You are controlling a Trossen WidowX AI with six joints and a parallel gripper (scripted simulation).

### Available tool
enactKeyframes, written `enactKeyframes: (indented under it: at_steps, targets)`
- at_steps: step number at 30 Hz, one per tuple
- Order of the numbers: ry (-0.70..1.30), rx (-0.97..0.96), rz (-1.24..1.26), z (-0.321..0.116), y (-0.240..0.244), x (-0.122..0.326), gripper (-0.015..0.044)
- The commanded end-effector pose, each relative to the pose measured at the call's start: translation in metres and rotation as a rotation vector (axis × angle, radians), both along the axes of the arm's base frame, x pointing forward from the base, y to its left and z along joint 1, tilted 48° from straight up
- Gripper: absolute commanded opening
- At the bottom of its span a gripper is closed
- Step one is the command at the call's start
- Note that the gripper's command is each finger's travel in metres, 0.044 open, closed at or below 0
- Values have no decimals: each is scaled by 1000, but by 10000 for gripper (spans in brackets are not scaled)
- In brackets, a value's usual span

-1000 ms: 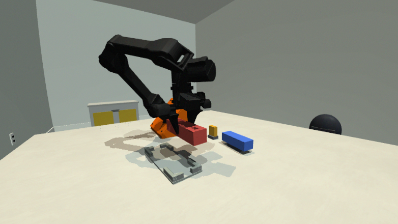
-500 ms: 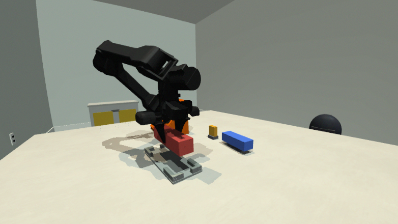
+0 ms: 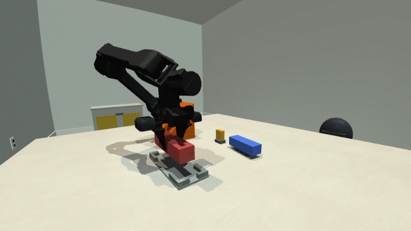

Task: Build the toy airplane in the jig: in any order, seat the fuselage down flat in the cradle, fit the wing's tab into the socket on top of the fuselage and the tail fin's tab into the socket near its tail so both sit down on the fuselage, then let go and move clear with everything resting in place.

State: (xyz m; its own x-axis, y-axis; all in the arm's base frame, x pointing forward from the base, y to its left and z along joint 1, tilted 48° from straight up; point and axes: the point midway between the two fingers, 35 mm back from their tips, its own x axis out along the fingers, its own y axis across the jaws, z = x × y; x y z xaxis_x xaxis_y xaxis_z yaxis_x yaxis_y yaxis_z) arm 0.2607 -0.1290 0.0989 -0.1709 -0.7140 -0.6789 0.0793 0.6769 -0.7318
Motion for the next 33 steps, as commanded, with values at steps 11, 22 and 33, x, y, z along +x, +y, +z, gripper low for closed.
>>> enactKeyframes:
  at_steps: [11, 22, 33]
  targets:
    - [-5, -3, 3, 2, -1, 0, 196]
    - [-5, -3, 3, 0, -2, 0, 196]
    - [-5, -3, 3, -11, -15, -2, 196]
